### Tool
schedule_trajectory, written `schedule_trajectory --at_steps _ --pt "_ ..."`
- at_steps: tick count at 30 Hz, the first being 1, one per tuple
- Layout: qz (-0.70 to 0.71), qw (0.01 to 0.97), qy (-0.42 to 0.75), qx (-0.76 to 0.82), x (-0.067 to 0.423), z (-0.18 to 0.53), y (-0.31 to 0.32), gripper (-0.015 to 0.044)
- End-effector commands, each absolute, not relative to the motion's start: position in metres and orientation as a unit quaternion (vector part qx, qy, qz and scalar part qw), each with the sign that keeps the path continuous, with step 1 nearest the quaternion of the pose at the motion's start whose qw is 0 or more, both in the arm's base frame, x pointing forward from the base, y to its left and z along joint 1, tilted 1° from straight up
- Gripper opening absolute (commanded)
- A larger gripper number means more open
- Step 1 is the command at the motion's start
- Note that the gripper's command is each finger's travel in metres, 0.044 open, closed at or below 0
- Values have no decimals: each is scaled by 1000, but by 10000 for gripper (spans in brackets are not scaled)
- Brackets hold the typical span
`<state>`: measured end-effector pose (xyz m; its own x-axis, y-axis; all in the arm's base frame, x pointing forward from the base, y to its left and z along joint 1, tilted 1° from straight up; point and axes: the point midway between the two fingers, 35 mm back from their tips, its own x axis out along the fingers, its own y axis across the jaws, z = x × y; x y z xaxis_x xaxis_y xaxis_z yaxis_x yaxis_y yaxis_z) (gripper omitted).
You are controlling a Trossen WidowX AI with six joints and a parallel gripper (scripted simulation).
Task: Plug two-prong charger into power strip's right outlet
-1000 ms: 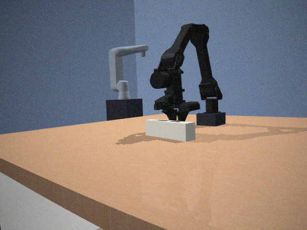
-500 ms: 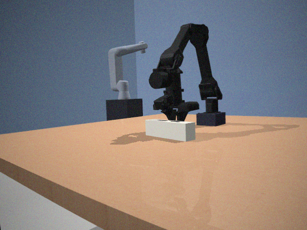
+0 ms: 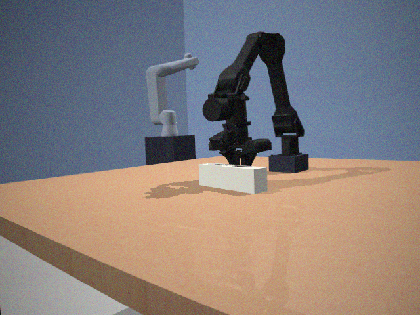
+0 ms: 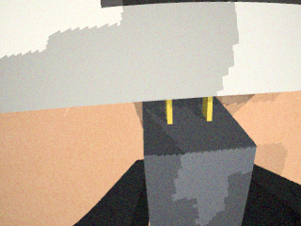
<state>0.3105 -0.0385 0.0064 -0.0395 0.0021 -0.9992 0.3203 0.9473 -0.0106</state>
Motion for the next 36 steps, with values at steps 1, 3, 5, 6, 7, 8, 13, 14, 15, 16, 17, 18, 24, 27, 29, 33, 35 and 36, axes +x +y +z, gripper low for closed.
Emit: schedule_trajectory --at_steps 1,3,5,6,7,8,13,14,15,16,17,18,24,27,29,33,35,36 --pt "-115 683 712 114 311 6 -38 0" --pt "-115 683 712 114 311 6 -38 0" --pt "-115 683 712 114 311 6 -38 0" --pt "-115 683 712 114 311 6 -38 0" --pt "-115 683 712 114 311 6 -38 0" --pt "-115 683 712 114 311 6 -38 0" --pt "-115 683 712 114 313 6 -39 0" --pt "-115 683 712 114 313 6 -39 0" --pt "-115 683 712 114 313 6 -39 0" --pt "-115 683 712 114 314 6 -39 0" --pt "-115 683 712 114 314 6 -39 0" --pt "-115 683 712 114 314 6 -40 0" --pt "-115 683 712 114 316 6 -40 0" --pt "-115 683 712 114 317 6 -40 0" --pt "-115 683 712 114 318 6 -41 0" --pt "-115 683 712 114 319 7 -41 0" --pt "-115 683 712 114 320 7 -41 0" --pt "-115 683 712 114 320 7 -41 0"
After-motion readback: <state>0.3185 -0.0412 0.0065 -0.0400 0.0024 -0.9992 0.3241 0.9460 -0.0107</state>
